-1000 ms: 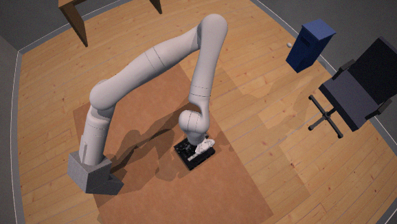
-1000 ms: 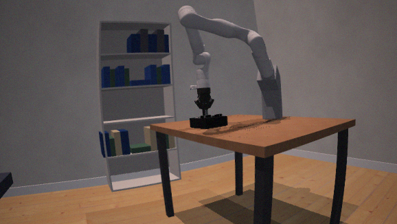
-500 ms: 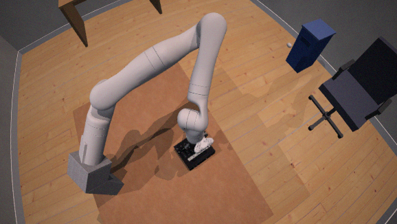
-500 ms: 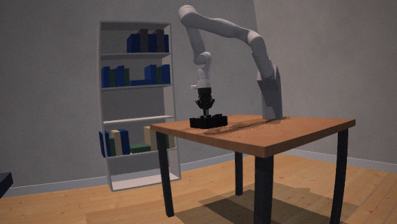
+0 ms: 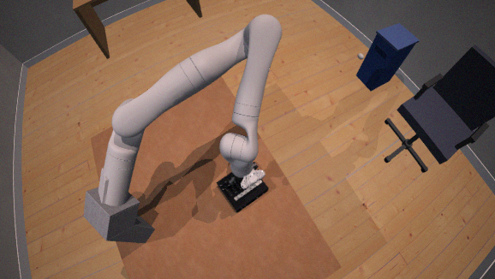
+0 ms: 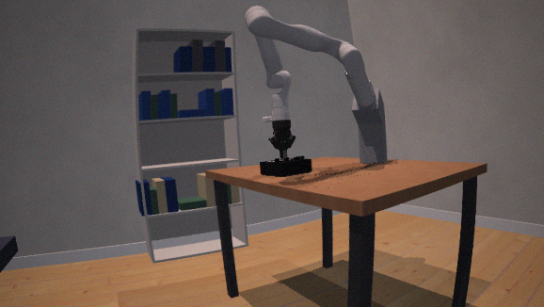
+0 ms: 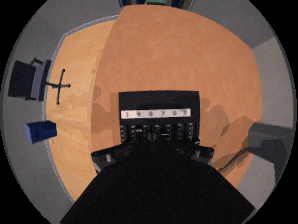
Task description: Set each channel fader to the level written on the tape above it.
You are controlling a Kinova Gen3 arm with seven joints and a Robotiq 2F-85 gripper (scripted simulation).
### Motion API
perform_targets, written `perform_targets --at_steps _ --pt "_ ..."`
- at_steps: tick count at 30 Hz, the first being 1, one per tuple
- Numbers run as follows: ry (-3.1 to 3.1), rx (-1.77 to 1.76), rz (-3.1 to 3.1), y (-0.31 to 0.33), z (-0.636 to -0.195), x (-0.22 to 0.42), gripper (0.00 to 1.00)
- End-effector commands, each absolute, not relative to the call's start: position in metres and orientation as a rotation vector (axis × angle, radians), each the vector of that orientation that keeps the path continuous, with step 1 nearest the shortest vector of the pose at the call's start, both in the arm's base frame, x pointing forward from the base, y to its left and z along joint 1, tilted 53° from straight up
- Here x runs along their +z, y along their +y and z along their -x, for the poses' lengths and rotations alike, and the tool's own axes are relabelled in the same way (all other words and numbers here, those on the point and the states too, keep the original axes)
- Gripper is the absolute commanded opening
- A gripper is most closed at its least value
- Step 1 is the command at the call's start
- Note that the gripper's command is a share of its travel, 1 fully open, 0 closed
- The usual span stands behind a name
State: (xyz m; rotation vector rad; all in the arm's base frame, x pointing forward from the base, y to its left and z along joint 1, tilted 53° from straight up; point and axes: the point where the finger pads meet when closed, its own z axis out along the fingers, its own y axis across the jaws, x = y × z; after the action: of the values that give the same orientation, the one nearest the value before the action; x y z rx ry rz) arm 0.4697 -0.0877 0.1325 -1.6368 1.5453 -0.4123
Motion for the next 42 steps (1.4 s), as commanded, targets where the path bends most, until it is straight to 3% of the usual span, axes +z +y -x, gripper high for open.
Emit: perform_targets --at_steps 1,42 --pt "1.543 -0.413 1.637 -0.0861 -0.4694 0.1337 0.00" --pt "1.543 -0.413 1.637 -0.0809 -0.4683 0.1354 0.00"
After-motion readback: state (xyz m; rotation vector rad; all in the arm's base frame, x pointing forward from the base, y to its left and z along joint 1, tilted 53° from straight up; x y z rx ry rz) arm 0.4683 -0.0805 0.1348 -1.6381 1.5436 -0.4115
